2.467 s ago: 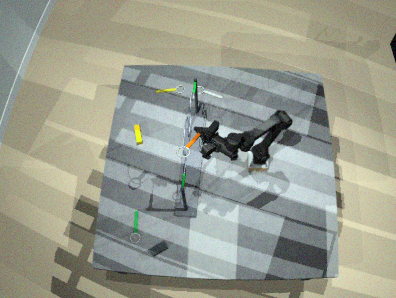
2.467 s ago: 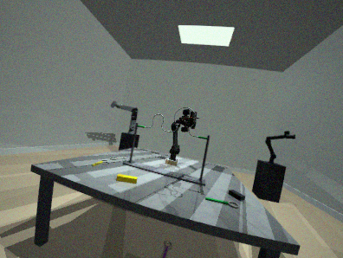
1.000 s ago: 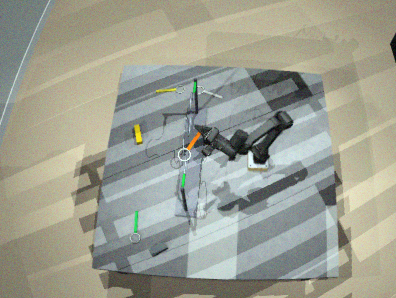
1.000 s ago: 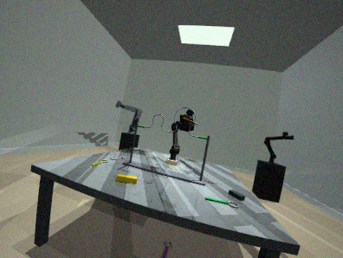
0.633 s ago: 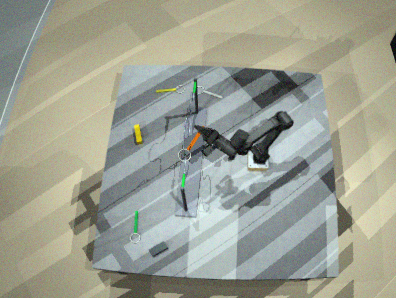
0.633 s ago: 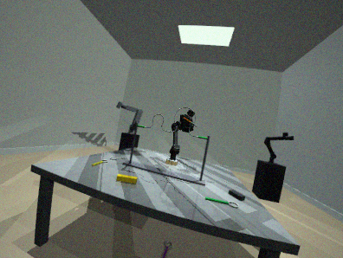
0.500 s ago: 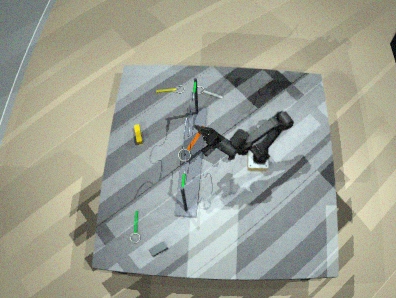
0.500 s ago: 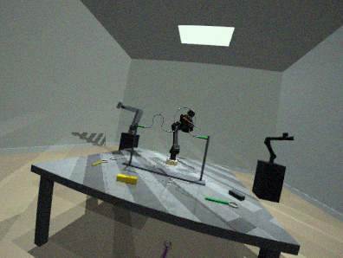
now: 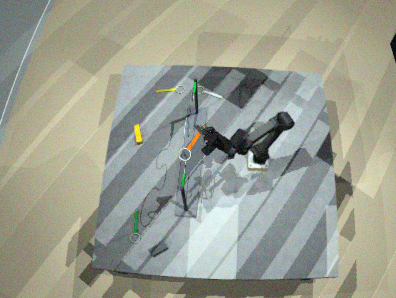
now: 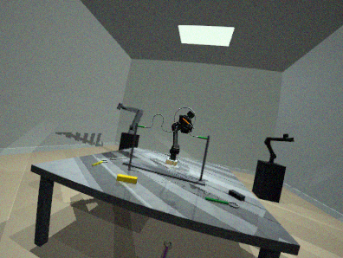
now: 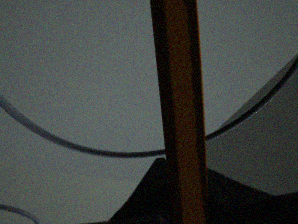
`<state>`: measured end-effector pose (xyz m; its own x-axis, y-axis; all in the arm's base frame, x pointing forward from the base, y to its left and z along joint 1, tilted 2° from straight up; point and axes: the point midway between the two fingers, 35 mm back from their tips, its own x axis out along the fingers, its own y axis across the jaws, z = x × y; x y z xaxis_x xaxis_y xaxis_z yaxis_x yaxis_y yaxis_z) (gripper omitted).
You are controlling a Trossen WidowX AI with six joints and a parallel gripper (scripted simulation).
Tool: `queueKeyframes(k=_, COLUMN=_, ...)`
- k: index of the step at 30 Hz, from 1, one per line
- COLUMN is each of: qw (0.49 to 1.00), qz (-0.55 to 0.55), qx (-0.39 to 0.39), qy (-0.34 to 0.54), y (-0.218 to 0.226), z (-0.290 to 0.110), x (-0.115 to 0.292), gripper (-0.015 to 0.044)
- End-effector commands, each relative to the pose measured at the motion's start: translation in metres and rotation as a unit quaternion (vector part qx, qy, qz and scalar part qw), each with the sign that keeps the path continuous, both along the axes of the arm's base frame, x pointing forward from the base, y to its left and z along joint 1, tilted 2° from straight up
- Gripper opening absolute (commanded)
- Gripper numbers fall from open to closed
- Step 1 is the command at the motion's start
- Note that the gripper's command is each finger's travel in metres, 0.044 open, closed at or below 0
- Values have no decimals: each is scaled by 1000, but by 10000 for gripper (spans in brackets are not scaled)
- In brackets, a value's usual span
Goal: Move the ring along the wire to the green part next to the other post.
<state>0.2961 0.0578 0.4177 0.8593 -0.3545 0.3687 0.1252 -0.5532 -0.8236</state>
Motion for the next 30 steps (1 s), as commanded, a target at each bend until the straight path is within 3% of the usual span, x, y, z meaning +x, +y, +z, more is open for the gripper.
queueKeyframes(k=1, qw=1000, qz=2, qx=8, qy=-1, y=-4, z=-6, x=0, gripper=-150)
queueKeyframes(k=11, qw=998, qz=3, qx=69, qy=-2, y=-15, z=-26, x=0, gripper=-150)
queueKeyframes(k=30, qw=962, qz=6, qx=273, qy=-4, y=-26, z=-89, x=2, gripper=-150)
